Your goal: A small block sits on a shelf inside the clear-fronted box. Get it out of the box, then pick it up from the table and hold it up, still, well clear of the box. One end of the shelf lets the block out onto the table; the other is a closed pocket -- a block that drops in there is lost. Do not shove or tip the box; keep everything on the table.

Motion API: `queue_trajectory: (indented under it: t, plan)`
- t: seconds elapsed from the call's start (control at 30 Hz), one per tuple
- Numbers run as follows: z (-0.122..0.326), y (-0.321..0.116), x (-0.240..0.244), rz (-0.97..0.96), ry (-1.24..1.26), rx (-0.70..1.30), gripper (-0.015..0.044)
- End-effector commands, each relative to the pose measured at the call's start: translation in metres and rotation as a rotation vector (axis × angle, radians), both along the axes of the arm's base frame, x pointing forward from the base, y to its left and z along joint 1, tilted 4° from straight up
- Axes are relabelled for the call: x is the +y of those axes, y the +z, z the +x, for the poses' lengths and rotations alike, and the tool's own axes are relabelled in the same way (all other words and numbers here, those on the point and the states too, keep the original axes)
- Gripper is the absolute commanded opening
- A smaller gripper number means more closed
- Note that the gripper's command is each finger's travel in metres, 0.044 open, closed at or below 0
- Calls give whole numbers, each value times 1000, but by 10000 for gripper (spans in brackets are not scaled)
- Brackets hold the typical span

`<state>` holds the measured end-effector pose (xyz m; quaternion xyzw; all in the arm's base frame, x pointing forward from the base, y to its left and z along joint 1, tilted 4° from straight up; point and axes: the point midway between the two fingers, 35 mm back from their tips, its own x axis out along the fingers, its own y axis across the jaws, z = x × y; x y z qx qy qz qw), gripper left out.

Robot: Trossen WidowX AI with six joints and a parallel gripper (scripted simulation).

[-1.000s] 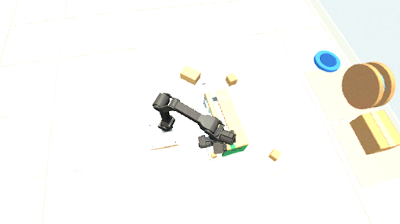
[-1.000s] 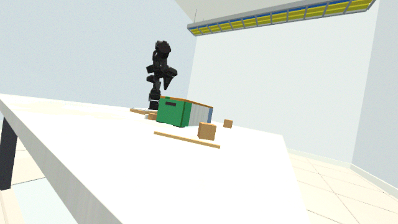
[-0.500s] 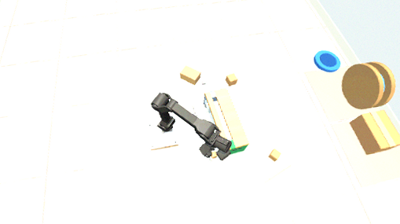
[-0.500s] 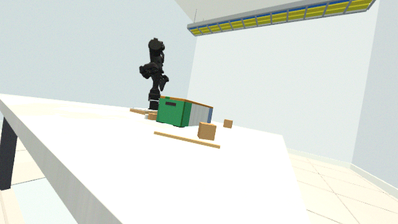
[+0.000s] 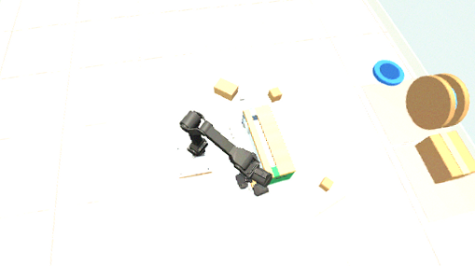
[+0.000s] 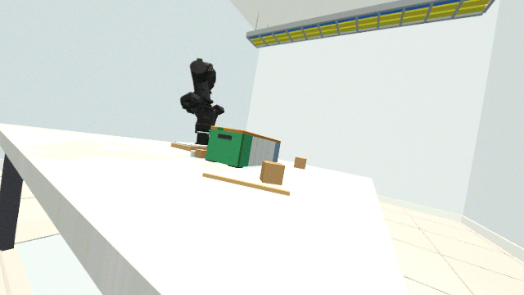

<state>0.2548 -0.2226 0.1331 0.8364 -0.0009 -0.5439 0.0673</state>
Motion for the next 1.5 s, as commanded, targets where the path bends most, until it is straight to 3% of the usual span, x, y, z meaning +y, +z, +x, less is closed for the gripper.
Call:
queue_trajectory:
  t: [0.0,1.47]
  plan:
    - [-6,-49,2,31,-1,22,285]
    - [-8,-116,-1,31,-1,22,285]
